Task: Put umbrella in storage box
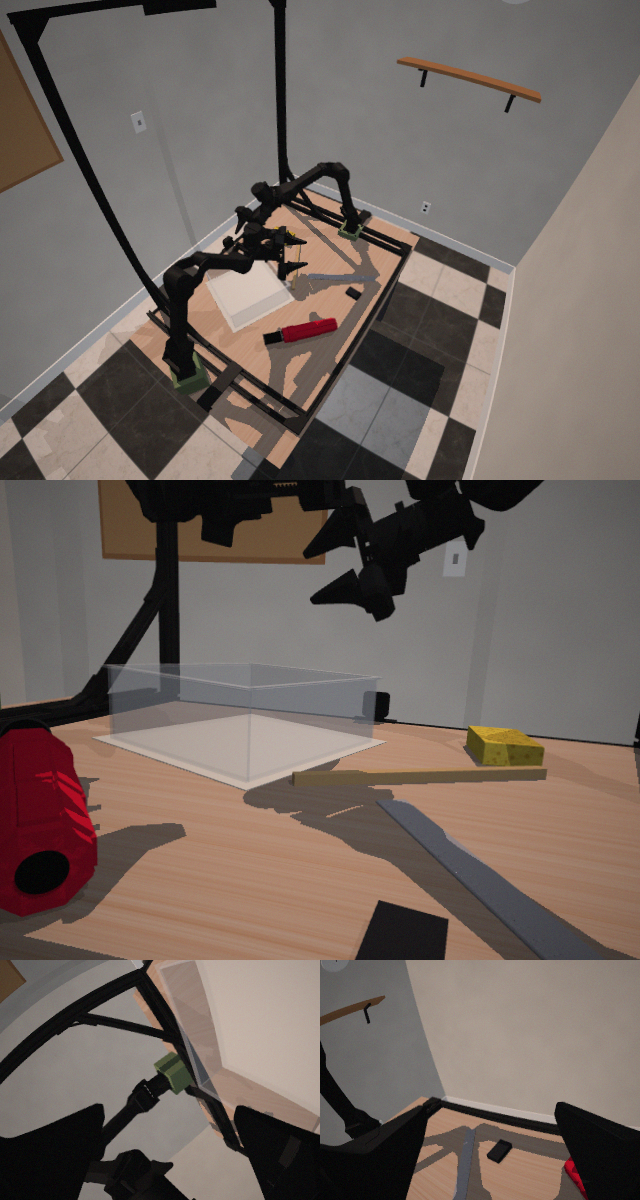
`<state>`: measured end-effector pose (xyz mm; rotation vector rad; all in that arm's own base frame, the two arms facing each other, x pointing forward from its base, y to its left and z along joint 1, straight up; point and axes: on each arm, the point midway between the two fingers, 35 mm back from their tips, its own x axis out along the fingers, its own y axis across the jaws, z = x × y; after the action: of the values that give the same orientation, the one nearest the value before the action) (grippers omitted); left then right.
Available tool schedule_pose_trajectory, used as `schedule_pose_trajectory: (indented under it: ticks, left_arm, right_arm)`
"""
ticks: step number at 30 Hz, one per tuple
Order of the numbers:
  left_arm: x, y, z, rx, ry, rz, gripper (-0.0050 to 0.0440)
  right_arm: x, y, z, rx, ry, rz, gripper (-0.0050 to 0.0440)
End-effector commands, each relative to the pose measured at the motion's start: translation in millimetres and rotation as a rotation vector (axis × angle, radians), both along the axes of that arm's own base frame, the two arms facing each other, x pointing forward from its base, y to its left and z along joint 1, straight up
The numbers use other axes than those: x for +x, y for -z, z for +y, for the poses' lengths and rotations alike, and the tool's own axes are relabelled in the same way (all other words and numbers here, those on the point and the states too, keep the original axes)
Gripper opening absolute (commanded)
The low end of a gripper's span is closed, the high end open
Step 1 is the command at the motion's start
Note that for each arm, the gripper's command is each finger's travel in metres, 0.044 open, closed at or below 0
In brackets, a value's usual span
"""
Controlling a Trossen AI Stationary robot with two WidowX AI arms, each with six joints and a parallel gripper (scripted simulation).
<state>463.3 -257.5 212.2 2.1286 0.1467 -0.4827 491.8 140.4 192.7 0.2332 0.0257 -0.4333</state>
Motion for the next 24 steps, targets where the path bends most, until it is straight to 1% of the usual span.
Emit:
schedule_pose_trajectory:
  ticks: [1,7,9,10,11,13,19,24]
  left_arm:
    - [-22.4,-19.9,8.3,-0.195,-0.063,0.031,0.04]
    - [-49.2,-41.3,21.1,-0.457,-0.161,0.074,0.04]
    - [-49.2,-41.3,21.1,-0.457,-0.161,0.074,0.04]
    - [-53.8,-44.5,23.4,-0.527,-0.19,0.085,0.04]
    - [-63.3,-50.7,28.2,-0.595,-0.215,0.099,0.04]
    - [-73.3,-56.7,33.4,-0.682,-0.25,0.116,0.04]
    - [-101.5,-70.8,48.8,-0.942,-0.361,0.167,0.04]
    - [-124.8,-79.5,62.1,-1.153,-0.457,0.211,0.04]
  right_arm:
    - [20.3,16.9,-12.6,-0.06,-0.04,0.127,0.04]
    - [35.4,46.6,-32.7,-0.111,-0.092,0.319,0.04]
    - [35.4,46.6,-32.7,-0.111,-0.092,0.319,0.04]
    - [33.8,58.1,-37.7,-0.129,-0.1,0.389,0.04]
    - [38.7,63.2,-44.4,-0.126,-0.118,0.425,0.04]
    - [40.1,73.5,-52.7,-0.128,-0.136,0.494,0.04]
    - [35.9,102.8,-76.9,-0.113,-0.184,0.697,0.04]
    - [24.5,124.2,-96.4,-0.074,-0.222,0.864,0.04]
